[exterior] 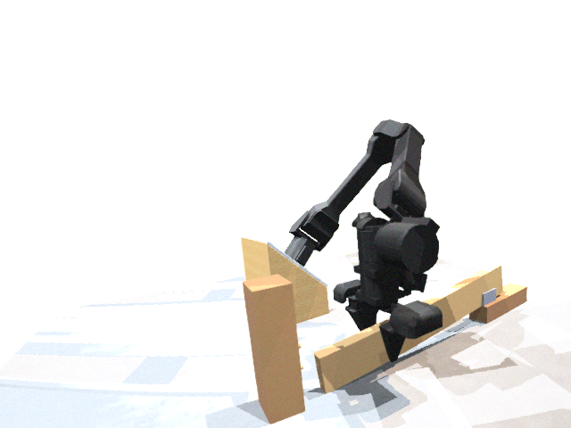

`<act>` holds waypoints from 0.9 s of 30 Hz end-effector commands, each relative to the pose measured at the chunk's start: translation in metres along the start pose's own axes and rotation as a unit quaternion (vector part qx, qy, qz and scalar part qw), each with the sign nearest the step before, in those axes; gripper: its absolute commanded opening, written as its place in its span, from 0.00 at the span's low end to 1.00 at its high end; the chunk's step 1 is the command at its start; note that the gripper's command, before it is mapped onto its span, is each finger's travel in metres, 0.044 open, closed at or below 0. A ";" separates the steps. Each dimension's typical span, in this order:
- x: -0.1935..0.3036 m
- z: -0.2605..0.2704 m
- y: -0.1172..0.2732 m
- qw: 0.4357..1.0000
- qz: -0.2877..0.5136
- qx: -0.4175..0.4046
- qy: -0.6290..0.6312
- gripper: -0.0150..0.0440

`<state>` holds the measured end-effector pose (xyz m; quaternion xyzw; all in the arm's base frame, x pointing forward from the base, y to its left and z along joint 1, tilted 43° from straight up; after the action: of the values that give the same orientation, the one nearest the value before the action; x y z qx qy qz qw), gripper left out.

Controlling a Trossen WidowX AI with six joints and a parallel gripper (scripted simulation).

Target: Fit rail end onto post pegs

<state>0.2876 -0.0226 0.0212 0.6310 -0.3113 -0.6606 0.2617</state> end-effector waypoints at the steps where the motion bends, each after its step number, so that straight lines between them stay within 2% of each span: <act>1: 0.000 0.001 -0.001 1.000 -0.002 -0.001 -0.002 0.47; 4: 0.000 0.001 -0.001 1.000 -0.002 -0.001 -0.002 0.33; 11: 0.000 0.001 -0.001 1.000 -0.002 -0.001 -0.002 0.25; 27: 0.001 0.000 0.001 1.000 -0.002 -0.001 -0.002 0.25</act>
<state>0.2871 -0.0225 0.0209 0.6300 -0.3111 -0.6617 0.2617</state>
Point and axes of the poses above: the point midway between the two fingers, 35 mm back from their tips, its own y axis back along the fingers, its own z axis across the jaws, x = y × z, the point moved 9 cm from there along y, back along the fingers, and after that the axes turned 1 degree about y, right-handed, at the moved point
